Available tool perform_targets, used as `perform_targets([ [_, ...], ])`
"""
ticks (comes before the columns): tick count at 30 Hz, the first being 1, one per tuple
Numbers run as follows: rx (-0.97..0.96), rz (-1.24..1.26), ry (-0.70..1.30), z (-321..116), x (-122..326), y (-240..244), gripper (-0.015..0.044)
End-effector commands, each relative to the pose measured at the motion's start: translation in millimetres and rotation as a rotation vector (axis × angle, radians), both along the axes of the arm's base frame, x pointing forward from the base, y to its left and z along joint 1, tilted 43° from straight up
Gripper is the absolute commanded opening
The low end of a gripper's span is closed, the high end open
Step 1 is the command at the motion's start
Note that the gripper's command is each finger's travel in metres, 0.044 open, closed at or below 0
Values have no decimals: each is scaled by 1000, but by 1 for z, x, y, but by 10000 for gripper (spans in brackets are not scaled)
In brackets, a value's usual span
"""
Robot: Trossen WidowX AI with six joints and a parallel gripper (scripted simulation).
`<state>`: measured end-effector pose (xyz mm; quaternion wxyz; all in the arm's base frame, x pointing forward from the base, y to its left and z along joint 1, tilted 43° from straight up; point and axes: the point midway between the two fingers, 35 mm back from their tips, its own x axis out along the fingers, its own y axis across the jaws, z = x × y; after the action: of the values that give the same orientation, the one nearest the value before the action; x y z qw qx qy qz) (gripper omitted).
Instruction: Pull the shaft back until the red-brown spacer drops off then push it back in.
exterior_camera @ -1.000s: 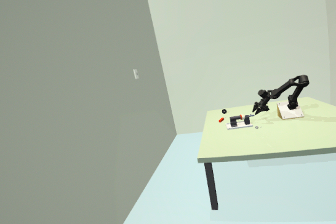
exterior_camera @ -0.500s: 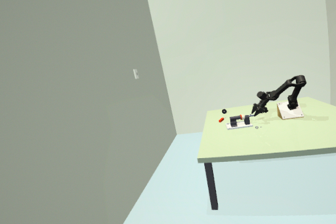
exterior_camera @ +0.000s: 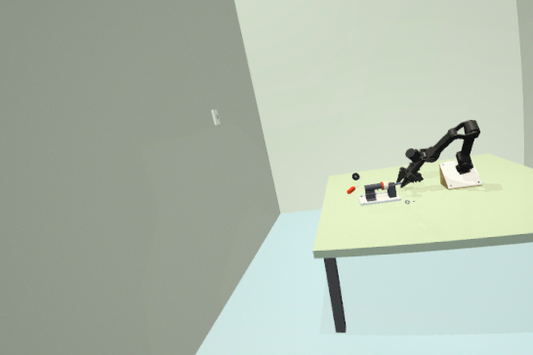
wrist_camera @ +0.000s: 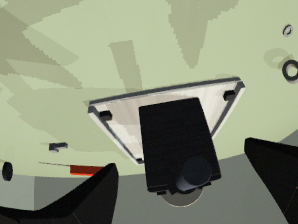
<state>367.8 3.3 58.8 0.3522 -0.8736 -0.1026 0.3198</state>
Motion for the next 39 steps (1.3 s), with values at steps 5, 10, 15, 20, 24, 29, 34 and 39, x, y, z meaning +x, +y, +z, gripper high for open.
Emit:
perform_targets([
  [5,-1,-3,-6,1,3,0,440],
  [10,-1,-3,-6,1,3,0,440],
  [15,-1,-3,-6,1,3,0,440],
  [20,-1,-3,-6,1,3,0,440],
  [24,-1,-3,-6,1,3,0,440],
  [29,-1,-3,-6,1,3,0,440],
  [34,-1,-3,-6,1,4,1,440],
  [39,-1,-3,-6,-2,8,3,440],
])
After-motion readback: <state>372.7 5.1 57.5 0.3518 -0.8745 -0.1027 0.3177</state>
